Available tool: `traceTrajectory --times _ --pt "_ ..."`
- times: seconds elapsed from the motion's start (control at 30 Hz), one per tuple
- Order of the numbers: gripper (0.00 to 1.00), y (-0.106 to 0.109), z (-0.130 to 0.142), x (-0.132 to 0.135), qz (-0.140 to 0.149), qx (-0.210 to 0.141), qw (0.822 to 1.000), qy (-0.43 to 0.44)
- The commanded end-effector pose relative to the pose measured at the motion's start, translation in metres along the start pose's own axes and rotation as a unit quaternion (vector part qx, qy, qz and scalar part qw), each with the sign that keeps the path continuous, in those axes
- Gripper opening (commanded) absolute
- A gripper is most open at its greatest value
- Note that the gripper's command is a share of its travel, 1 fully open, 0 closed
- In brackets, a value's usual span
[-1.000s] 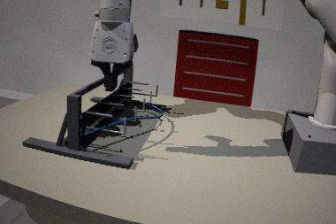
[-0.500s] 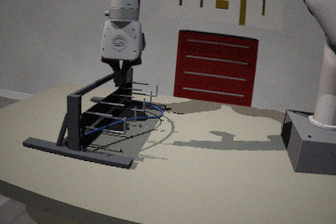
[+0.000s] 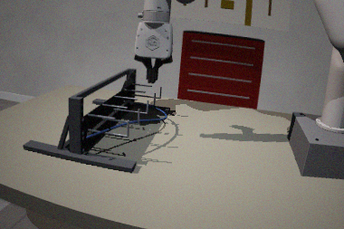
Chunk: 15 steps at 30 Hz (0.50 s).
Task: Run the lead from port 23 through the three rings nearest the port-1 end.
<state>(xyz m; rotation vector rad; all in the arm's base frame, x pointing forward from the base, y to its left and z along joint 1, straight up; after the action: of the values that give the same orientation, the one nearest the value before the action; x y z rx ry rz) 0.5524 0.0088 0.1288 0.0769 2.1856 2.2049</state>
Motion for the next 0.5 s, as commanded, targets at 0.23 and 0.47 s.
traceTrajectory --times 0.23,0.47 --pt "0.33 -0.001 -0.057 0.033 -0.005 0.000 1.000 -0.001" --pt "0.33 -0.001 -0.057 0.033 -0.005 0.000 1.000 -0.001"
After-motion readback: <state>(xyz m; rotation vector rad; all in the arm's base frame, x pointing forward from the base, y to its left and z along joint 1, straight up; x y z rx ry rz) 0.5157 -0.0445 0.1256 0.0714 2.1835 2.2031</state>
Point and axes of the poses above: the point where the finger pads meet when closed, its own y axis back along the fingers, its own x axis across the jaws, z = x × y, the point moved 5 cm from there along y, back along the fingers, and after that the axes turned 8 degrees about -y, right-handed, at the moved point
